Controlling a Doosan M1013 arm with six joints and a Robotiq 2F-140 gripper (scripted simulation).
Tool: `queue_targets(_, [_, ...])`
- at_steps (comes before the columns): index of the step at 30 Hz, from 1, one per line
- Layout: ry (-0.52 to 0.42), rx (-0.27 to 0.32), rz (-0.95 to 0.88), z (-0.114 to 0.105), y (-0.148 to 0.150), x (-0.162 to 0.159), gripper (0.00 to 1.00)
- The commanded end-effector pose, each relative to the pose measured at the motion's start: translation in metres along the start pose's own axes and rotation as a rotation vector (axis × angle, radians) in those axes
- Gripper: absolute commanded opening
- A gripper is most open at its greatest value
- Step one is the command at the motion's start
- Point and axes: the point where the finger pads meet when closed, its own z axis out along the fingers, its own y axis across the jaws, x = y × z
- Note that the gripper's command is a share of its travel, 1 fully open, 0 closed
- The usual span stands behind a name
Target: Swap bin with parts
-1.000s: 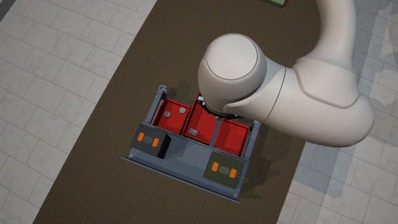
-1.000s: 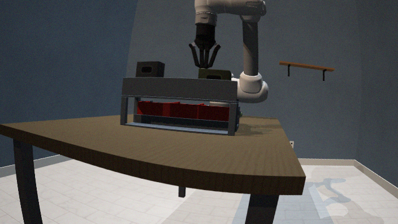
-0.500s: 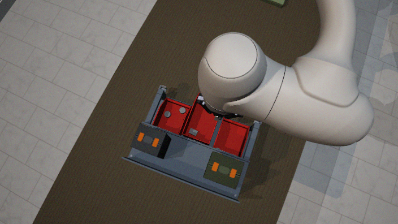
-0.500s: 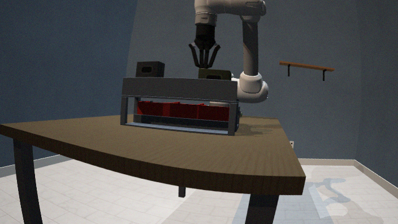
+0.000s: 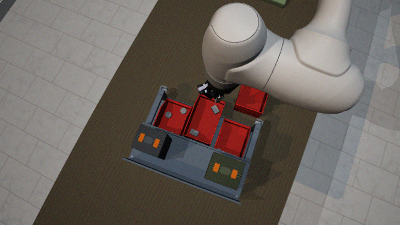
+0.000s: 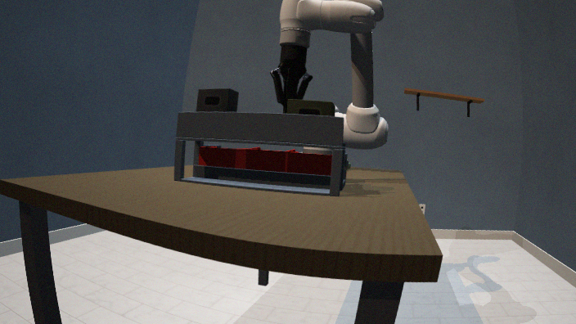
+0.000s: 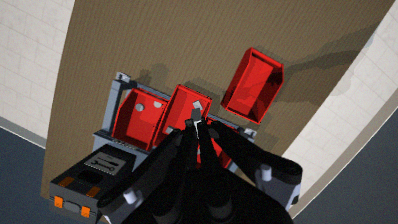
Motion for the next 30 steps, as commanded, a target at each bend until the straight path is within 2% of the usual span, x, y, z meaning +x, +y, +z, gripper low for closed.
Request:
queue_targets(1, [-0.021, 0.003, -0.278, 0.009, 0.009, 0.033, 0.10])
queue_targets(6, [-0.018, 0.016, -0.522, 0.017, 0.017, 0.055, 0.10])
queue_targets(11, [-0.027, 0.024, -0.765, 0.018, 0.018, 0.060, 0.10])
queue_targets(13, [-0.027, 0.024, -0.765, 0.018, 0.018, 0.060, 0.10])
queue_targets(14, [-0.043, 0.025, -0.906, 0.018, 0.018, 0.060, 0.10])
queue_targets(15, [-0.050, 0.024, -0.945, 0.018, 0.018, 0.060, 0.10])
queue_targets(30, [-0.050, 0.024, -0.945, 0.018, 0.018, 0.060, 0.10])
